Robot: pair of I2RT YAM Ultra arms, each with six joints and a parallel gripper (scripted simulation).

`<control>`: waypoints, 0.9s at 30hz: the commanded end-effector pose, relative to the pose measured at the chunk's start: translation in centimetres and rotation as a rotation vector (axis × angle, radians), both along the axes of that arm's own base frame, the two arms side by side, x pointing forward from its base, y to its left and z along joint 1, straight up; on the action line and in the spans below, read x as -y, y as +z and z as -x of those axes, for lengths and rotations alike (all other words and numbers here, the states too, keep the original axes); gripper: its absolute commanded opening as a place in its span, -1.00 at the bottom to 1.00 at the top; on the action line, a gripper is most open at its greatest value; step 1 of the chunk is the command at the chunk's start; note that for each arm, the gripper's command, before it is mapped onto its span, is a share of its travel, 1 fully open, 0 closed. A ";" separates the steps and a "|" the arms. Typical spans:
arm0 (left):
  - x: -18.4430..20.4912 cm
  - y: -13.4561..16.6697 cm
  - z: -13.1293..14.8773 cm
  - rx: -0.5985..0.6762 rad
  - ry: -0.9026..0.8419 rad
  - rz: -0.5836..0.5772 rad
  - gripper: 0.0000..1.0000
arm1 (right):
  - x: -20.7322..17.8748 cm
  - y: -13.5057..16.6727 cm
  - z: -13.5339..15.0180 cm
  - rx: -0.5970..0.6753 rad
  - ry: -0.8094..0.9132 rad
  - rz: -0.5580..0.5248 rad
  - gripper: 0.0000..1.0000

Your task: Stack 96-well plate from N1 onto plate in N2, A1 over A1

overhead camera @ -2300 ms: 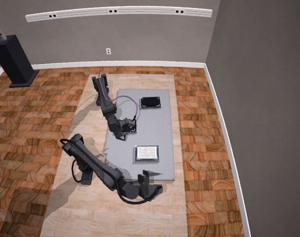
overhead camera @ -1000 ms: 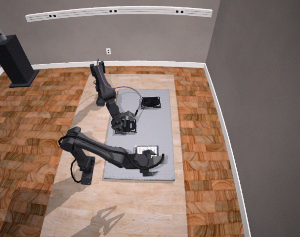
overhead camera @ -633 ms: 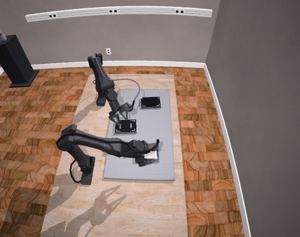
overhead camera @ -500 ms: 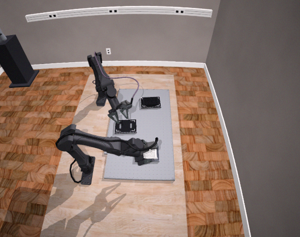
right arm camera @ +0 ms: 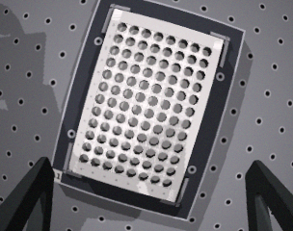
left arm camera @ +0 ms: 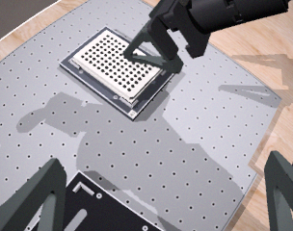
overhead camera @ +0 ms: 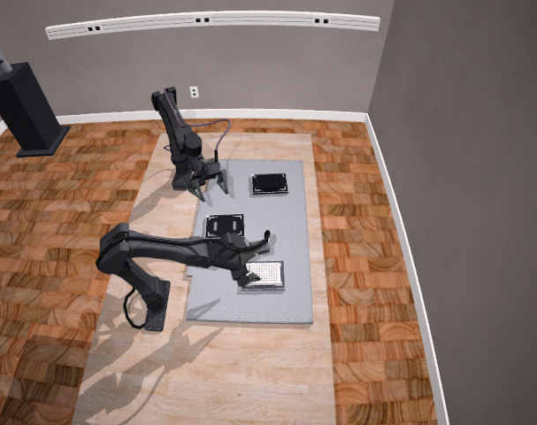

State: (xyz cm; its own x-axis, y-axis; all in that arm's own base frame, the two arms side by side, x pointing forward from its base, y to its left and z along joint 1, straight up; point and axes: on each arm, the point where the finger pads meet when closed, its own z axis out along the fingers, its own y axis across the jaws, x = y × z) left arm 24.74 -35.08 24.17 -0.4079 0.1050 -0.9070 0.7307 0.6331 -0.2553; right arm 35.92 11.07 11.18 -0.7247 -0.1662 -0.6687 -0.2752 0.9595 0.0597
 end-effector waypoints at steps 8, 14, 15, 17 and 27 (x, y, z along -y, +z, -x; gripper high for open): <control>-2.8 2.5 1.2 0.259 -0.075 0.076 1.00 | -0.7 2.2 -0.4 0.085 0.009 -0.009 1.00; -3.2 1.8 1.2 0.235 -0.062 0.065 1.00 | -0.7 2.2 -0.4 0.085 0.009 -0.009 1.00; -3.2 1.8 1.2 0.235 -0.062 0.065 1.00 | -0.7 2.2 -0.4 0.085 0.009 -0.009 1.00; -3.2 1.8 1.2 0.235 -0.062 0.065 1.00 | -0.7 2.2 -0.4 0.085 0.009 -0.009 1.00; -2.8 2.0 1.3 0.236 -0.068 0.067 1.00 | 0.4 -0.8 1.8 -0.224 -0.082 0.067 1.00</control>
State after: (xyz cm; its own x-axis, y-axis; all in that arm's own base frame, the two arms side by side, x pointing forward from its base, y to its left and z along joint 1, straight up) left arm 23.57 -32.52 24.80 -0.2104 0.0887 -0.9736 0.8087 0.5753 -0.1224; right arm 34.26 10.62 9.94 -0.8058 -0.1624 -0.5695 -0.2310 0.9717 0.0497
